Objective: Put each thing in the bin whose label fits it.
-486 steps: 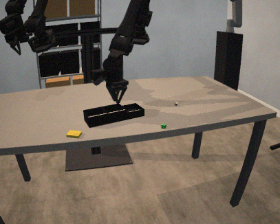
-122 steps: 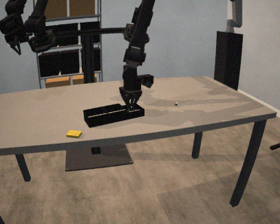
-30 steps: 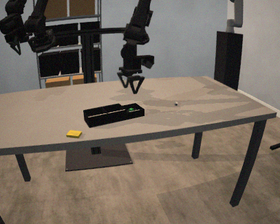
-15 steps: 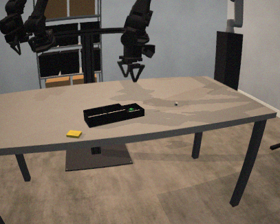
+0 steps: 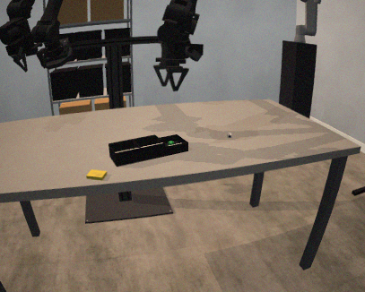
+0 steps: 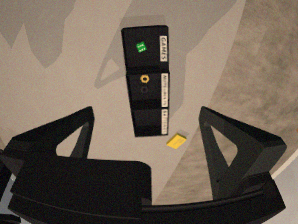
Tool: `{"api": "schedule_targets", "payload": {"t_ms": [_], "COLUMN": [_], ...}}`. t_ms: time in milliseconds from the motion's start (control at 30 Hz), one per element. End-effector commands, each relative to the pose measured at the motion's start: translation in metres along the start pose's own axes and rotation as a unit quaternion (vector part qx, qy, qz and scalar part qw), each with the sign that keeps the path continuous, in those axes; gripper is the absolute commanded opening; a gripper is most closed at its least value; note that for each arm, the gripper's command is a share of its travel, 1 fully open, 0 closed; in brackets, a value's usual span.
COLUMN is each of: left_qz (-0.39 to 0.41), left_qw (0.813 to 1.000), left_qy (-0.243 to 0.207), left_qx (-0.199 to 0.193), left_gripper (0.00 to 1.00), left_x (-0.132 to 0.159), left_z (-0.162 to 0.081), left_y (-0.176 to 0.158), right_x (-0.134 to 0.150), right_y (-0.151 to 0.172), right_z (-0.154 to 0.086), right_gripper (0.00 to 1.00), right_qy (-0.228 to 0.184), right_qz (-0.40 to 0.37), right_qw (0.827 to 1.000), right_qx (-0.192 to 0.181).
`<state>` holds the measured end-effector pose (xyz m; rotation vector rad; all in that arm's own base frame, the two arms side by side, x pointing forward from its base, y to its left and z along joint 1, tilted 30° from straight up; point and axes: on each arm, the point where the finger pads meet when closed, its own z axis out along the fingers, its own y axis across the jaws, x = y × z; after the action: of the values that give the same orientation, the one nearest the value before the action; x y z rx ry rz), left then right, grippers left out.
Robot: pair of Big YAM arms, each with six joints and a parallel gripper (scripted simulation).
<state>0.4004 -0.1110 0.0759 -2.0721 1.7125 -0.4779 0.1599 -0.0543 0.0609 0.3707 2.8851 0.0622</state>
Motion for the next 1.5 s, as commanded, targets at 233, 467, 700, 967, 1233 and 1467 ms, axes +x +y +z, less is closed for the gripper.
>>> {"api": "schedule_targets", "payload": {"t_ms": [233,467,700,967,1233,1467], "left_qz": [-0.030,-0.033,-0.031,-0.031,-0.031,-0.031], "left_qw": [0.999,0.999,0.999,0.999,0.999,0.999], "left_qy": [-0.021,-0.016,-0.019,-0.019,-0.020,-0.020], "left_qx": [-0.011,-0.004,-0.008,-0.008,-0.009,-0.009], "left_gripper": [1.00,1.00,1.00,1.00,1.00,1.00], "left_x": [0.001,0.006,0.003,0.002,0.001,0.000], "left_z": [0.000,-0.003,-0.001,-0.001,0.000,0.000], "left_y": [0.010,0.001,0.006,0.007,0.008,0.009], "right_x": [-0.004,-0.004,-0.004,-0.004,-0.004,-0.004], "right_y": [-0.002,-0.002,-0.002,-0.002,-0.002,-0.002], "right_z": [-0.002,-0.002,-0.002,-0.002,-0.002,-0.002], "right_gripper": [1.00,1.00,1.00,1.00,1.00,1.00], "right_qy": [-0.012,-0.012,-0.012,-0.012,-0.012,-0.012], "right_qz": [0.007,0.007,0.007,0.007,0.007,0.007], "right_qw": [1.000,1.000,1.000,1.000,1.000,1.000], "right_qx": [0.002,0.002,0.002,0.002,0.002,0.002]}}
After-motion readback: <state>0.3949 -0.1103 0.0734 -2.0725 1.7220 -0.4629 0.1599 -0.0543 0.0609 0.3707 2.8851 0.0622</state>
